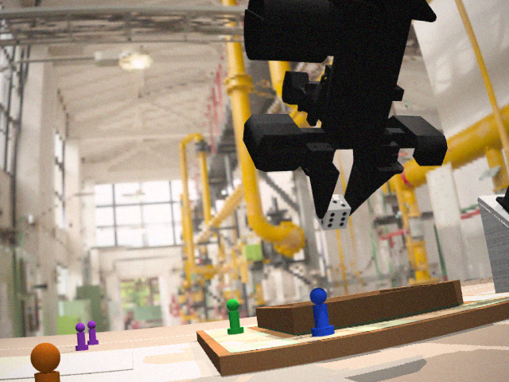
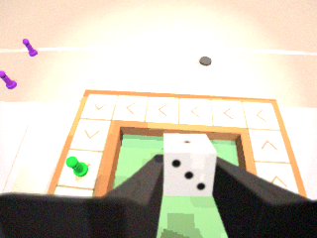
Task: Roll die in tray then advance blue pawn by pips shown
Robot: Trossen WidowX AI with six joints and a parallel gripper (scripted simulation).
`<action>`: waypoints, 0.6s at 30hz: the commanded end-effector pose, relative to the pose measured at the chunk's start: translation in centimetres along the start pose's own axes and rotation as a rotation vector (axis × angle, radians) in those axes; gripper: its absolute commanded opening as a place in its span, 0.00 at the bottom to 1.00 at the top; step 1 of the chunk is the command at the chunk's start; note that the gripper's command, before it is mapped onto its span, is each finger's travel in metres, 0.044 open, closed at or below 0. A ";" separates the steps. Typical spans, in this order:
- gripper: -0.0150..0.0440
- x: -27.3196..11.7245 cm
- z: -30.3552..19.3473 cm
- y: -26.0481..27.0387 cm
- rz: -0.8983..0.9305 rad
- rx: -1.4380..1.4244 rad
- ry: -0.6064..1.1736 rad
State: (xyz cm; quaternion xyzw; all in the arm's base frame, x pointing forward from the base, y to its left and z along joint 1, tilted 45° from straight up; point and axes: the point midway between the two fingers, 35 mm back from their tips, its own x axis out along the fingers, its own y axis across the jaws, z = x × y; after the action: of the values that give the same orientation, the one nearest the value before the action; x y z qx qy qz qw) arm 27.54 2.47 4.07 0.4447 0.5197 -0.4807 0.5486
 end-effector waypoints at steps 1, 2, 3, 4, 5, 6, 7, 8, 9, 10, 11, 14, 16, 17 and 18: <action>0.25 0.0 0.1 -0.3 -0.011 0.004 -0.007; 0.25 0.0 0.0 -0.1 -0.004 0.000 0.000; 0.25 0.0 0.0 -0.1 -0.004 0.000 0.000; 0.25 0.0 0.0 -0.1 -0.004 0.000 0.000; 0.25 0.0 0.0 -0.1 -0.004 0.000 0.000; 0.25 0.0 0.0 -0.1 -0.004 0.000 0.000; 0.25 0.0 0.0 -0.1 -0.004 0.000 0.000; 0.25 0.0 0.0 -0.1 -0.004 0.000 0.000; 0.25 0.0 0.0 -0.1 -0.004 0.000 0.000; 0.25 0.0 0.0 -0.1 -0.004 0.000 0.000; 0.30 0.0 0.0 -0.1 -0.004 0.000 0.000; 0.43 0.0 0.0 -0.1 -0.004 0.000 0.000; 0.52 0.0 0.0 -0.1 -0.004 0.000 0.000; 0.57 0.0 0.0 -0.1 -0.004 0.000 0.000; 0.61 0.0 0.0 -0.1 -0.004 0.000 0.000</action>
State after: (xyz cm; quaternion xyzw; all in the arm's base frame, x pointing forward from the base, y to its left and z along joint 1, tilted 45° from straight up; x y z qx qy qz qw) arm 27.41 2.46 4.04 0.4434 0.5209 -0.4822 0.5473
